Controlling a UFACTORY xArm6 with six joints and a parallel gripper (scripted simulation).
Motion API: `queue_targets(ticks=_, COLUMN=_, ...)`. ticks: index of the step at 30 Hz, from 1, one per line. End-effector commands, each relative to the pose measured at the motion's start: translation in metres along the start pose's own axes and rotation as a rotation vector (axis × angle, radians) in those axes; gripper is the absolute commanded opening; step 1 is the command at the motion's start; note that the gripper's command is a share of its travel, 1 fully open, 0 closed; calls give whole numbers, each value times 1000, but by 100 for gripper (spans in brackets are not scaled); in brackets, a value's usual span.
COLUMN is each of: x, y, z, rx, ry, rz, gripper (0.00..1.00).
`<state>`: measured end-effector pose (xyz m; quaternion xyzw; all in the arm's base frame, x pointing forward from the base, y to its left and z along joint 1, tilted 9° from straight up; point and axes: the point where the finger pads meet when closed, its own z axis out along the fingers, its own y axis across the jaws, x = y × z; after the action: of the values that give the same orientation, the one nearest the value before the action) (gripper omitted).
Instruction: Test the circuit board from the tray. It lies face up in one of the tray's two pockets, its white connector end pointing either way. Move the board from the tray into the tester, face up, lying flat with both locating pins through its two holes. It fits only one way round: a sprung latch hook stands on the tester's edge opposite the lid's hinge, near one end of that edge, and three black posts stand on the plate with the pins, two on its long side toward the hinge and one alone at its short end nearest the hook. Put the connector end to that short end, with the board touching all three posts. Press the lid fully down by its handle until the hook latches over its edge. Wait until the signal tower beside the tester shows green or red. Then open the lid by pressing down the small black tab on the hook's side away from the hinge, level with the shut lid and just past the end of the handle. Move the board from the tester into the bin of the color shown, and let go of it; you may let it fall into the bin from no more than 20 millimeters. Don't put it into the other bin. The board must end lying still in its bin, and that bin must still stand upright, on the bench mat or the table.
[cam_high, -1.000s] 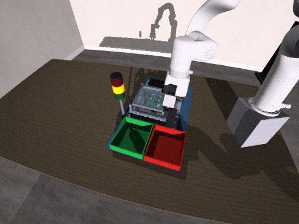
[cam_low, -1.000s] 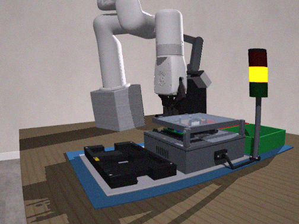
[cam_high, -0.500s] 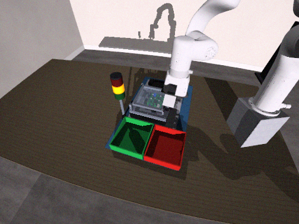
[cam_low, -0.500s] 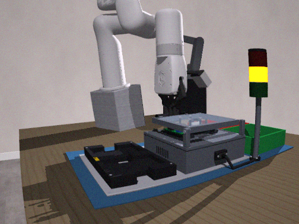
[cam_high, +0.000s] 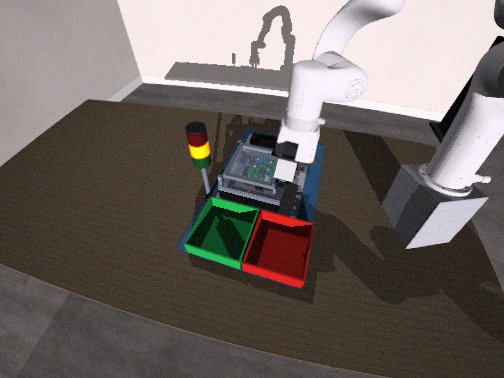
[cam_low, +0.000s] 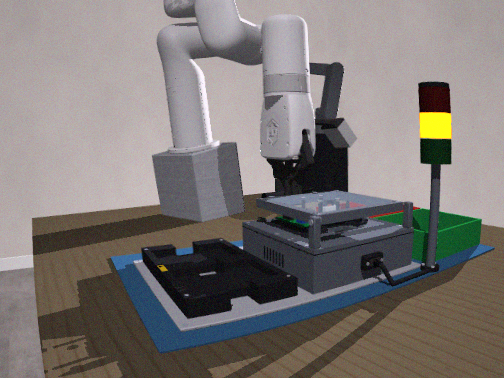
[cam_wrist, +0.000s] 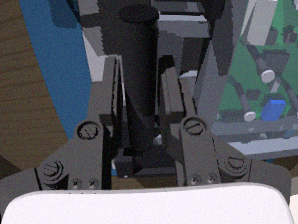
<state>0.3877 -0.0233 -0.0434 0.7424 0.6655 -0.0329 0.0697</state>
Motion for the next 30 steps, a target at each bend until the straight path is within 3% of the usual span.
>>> queue_targets(ticks=1, x=0, y=1, z=-1, rx=-3, ry=0, rz=0, gripper=22)
queue_targets(ticks=12, x=0, y=1, z=-14, rx=-3, ry=0, rz=0, gripper=22)
queue_targets(ticks=22, x=0, y=1, z=-62, rx=-3, ry=0, rz=0, gripper=22)
queue_targets(ticks=24, x=0, y=1, z=-62, rx=-3, ry=0, rz=0, gripper=22)
queue_targets(ticks=30, x=0, y=1, z=-89, rx=-3, ry=0, rz=0, gripper=22)
